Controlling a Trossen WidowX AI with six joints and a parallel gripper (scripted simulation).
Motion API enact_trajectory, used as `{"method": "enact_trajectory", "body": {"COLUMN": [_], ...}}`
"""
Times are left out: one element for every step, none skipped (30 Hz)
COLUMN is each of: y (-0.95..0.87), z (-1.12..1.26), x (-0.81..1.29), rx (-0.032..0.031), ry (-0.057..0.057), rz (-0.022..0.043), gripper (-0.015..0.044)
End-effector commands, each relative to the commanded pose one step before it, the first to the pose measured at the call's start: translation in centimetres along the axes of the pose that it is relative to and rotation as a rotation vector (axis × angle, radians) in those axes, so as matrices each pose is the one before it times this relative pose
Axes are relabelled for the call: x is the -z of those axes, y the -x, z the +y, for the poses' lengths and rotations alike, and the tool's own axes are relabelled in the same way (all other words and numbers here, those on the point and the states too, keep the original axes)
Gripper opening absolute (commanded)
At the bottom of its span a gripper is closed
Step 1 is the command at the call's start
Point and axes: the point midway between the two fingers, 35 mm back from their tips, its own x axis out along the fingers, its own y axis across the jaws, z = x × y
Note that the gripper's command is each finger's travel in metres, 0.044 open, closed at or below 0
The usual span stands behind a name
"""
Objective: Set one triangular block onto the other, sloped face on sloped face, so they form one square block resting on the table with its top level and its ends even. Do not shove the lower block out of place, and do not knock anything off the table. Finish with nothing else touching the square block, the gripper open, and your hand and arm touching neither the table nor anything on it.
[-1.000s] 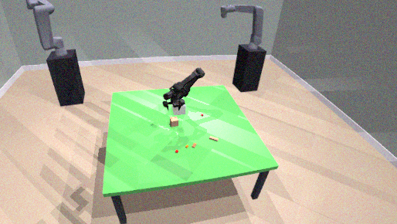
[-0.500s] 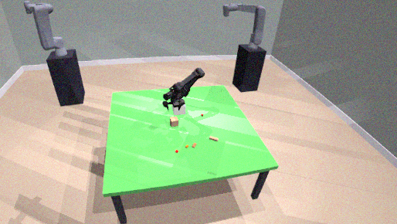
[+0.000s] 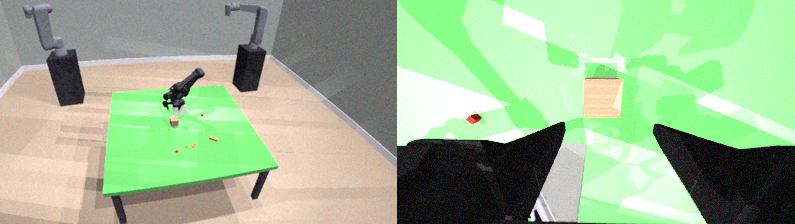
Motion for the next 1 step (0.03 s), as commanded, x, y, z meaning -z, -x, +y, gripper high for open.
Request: {"method": "enact_trajectory", "body": {"y": [0.012], "z": [-0.018], "x": [-0.047], "rx": [0.0007], "ry": [-0.0041], "rz": [-0.00304], "gripper": [0.044]}}
